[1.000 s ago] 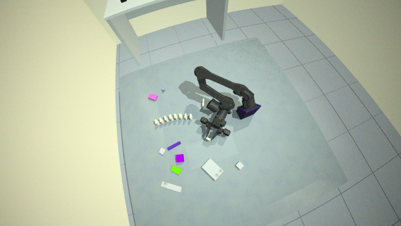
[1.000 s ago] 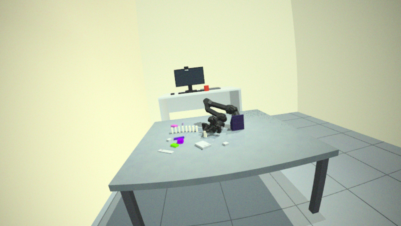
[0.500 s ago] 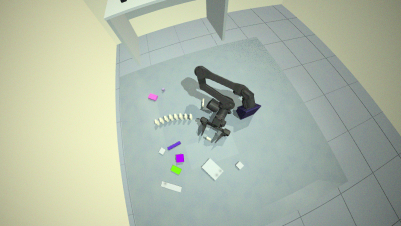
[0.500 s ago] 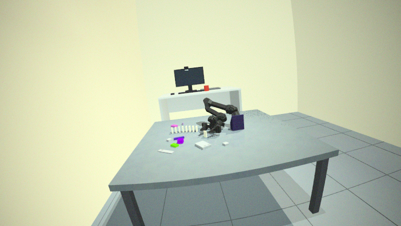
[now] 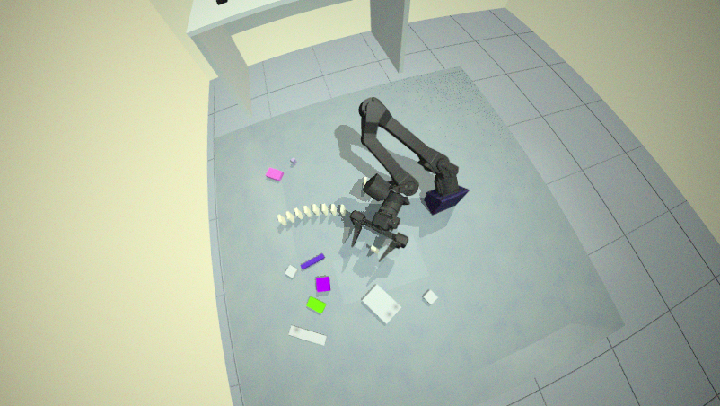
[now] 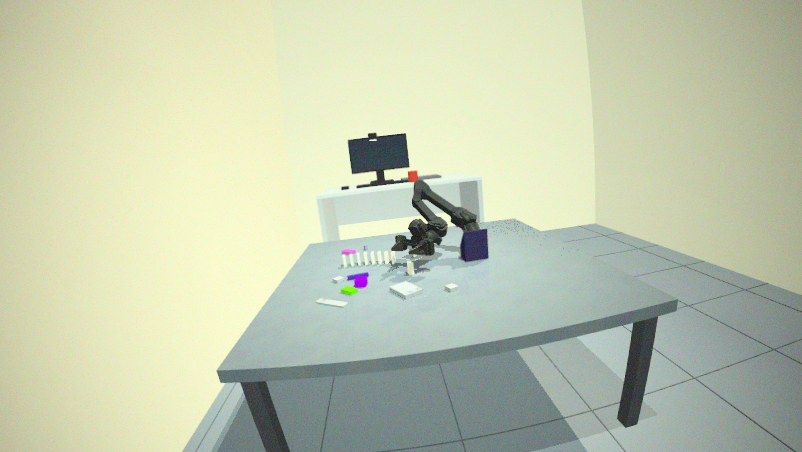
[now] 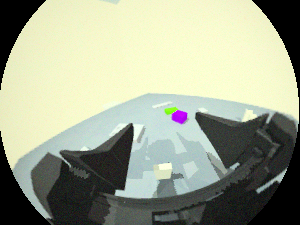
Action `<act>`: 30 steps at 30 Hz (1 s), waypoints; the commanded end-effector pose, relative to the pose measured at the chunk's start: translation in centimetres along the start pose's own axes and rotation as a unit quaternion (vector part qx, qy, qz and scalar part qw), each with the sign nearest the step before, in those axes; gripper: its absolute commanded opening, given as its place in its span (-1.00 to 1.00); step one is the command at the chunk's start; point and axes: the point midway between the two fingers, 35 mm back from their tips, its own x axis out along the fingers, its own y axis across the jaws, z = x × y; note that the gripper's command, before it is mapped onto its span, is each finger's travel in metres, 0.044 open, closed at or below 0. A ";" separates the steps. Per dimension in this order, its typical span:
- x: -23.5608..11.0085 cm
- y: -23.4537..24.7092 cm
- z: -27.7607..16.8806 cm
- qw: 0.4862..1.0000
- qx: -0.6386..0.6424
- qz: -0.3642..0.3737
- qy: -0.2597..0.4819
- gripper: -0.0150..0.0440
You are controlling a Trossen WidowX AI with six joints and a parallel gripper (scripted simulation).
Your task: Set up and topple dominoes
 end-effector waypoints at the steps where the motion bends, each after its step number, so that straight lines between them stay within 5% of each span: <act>1: 2.3 0.0 0.2 0.999 0.037 0.019 0.019 1.00; 4: 4.2 -0.3 1.2 0.997 0.063 0.033 0.027 1.00; 14: 7.8 3.7 -1.9 0.945 0.177 0.114 0.249 1.00; 20: 6.7 5.4 -2.5 0.864 0.186 0.121 0.452 1.00; 30: 5.0 3.9 -0.1 0.805 0.139 0.057 0.574 1.00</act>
